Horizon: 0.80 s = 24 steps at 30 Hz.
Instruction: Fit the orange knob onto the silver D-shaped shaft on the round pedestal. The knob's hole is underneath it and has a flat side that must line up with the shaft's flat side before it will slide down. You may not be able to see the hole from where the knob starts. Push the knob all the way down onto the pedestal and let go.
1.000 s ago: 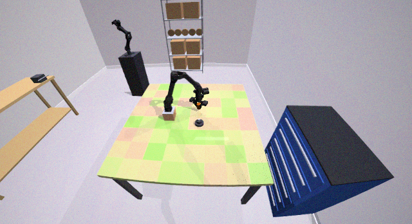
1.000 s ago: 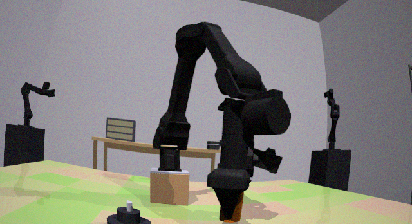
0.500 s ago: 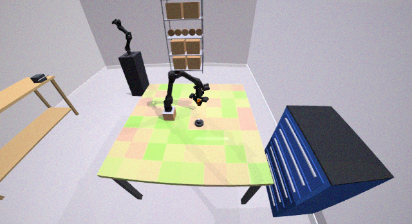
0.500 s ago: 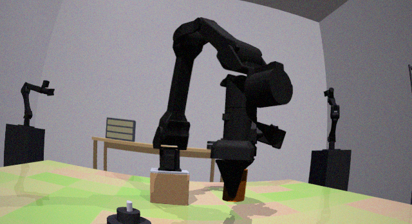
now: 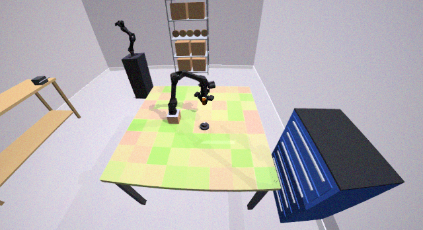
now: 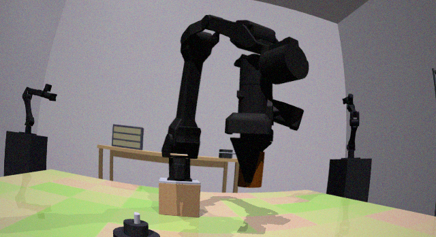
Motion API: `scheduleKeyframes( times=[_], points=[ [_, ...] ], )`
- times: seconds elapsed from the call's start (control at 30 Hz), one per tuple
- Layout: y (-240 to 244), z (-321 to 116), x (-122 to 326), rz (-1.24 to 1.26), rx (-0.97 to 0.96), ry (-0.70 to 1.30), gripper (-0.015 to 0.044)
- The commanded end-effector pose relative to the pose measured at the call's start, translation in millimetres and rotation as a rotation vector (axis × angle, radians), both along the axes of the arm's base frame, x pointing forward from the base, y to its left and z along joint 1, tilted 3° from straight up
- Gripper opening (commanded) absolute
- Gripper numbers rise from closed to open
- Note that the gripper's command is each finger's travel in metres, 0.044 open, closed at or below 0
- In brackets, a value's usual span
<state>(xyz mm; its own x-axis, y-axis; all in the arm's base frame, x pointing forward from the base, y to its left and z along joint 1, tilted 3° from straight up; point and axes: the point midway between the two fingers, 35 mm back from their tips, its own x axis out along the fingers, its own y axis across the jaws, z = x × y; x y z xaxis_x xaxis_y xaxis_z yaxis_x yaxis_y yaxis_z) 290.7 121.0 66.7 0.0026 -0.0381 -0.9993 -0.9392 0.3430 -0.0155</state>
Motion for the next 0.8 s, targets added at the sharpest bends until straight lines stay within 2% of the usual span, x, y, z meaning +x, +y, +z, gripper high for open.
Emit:
scheduleKeyframes(
  times=[0.0,0.17,0.77],
  points=[
    [1,16,0,-0.004,0.006,-0.006,0.0000],
    [-1,17,1,-0.005,0.005,-0.006,0.0000],
    [-56,4,18,-0.018,0.001,-0.007,0.0000]
  ],
)
